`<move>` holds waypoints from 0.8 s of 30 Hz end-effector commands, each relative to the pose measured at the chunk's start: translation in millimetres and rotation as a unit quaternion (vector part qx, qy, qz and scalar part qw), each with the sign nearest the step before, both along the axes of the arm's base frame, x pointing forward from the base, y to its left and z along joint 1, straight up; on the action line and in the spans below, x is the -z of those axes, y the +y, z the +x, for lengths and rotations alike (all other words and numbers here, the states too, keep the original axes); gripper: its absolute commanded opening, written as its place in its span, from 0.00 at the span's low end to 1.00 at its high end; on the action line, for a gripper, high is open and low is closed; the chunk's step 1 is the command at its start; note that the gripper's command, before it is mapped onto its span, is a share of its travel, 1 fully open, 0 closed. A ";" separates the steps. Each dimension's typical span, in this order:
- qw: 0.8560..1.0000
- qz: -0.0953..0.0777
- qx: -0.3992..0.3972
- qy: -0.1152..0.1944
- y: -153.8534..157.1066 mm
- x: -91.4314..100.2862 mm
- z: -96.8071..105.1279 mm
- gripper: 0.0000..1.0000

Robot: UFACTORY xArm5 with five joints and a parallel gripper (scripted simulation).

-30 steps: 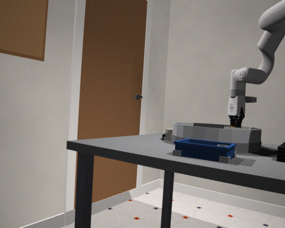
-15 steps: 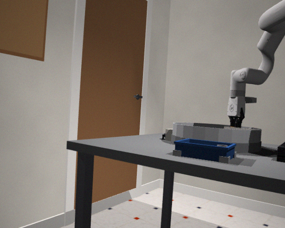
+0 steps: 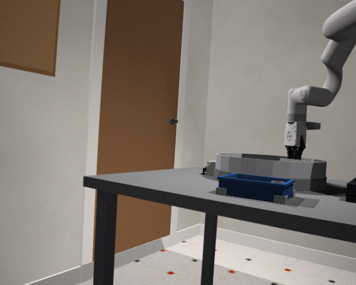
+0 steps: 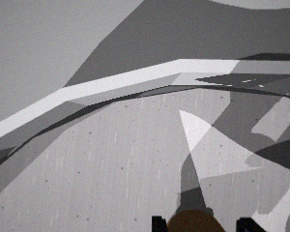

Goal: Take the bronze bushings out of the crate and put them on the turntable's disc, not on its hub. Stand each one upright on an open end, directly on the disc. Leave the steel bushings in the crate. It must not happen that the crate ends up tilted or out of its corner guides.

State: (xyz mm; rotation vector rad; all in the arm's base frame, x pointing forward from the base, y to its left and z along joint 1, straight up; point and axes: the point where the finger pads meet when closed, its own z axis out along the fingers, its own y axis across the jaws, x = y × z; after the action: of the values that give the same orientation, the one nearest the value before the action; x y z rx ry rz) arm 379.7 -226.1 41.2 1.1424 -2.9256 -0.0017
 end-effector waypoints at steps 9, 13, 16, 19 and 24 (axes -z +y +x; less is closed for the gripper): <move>1.000 -0.001 0.000 -0.002 -0.8 -1.2 1.4 0.00; 1.000 -0.001 0.000 -0.002 -0.8 -1.2 1.4 0.49; 1.000 -0.001 0.000 -0.002 -0.8 -1.2 1.4 0.49; 1.000 -0.001 0.000 -0.002 -0.8 -1.2 1.4 0.49; 1.000 -0.001 0.000 -0.002 -0.8 -1.2 1.4 0.49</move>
State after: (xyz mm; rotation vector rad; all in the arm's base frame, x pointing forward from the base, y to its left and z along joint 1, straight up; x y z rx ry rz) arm 379.9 -226.2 40.9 1.1425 -2.9258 -0.0012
